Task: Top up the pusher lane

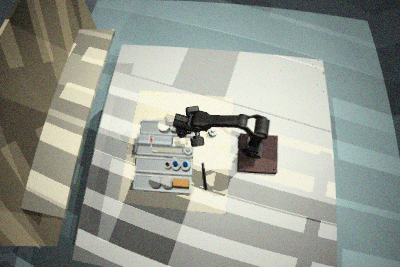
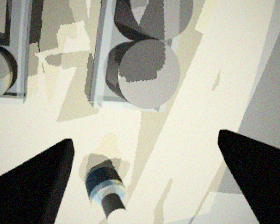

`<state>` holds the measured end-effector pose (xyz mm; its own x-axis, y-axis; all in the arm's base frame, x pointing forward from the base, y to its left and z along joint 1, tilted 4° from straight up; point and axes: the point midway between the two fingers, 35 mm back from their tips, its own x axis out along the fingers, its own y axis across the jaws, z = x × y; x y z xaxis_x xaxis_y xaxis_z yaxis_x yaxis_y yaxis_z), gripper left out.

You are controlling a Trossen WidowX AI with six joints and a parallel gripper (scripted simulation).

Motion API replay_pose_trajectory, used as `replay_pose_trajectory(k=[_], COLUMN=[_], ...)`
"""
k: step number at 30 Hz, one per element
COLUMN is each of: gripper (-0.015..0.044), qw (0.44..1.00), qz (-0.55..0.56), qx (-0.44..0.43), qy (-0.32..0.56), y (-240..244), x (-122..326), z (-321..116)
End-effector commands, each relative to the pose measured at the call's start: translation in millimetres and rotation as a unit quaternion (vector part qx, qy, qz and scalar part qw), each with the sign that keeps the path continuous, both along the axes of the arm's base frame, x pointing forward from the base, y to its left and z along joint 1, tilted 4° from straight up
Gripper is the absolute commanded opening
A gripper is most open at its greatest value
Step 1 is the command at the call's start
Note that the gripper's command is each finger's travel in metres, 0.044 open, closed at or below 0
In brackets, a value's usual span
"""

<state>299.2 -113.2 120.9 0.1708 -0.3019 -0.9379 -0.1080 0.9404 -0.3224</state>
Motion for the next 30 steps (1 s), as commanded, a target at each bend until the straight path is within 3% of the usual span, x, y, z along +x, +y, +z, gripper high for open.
replay_pose_trajectory(k=[1, 6, 14, 18, 30], gripper=[0.044, 0.044, 0.044, 0.044, 0.044], qw=[0.992, 0.974, 0.974, 0.974, 0.974], qz=[-0.065, -0.123, -0.123, -0.123, -0.123], qx=[0.103, 0.186, 0.186, 0.186, 0.186], qy=[0.035, 0.043, 0.043, 0.043, 0.043], y=[-13.6, -12.4, -12.4, -10.9, -10.3], x=[-60.2, -96.4, -96.0, -92.5, -92.2], z=[-4.1, -2.2, -4.3, -36.4, -53.4])
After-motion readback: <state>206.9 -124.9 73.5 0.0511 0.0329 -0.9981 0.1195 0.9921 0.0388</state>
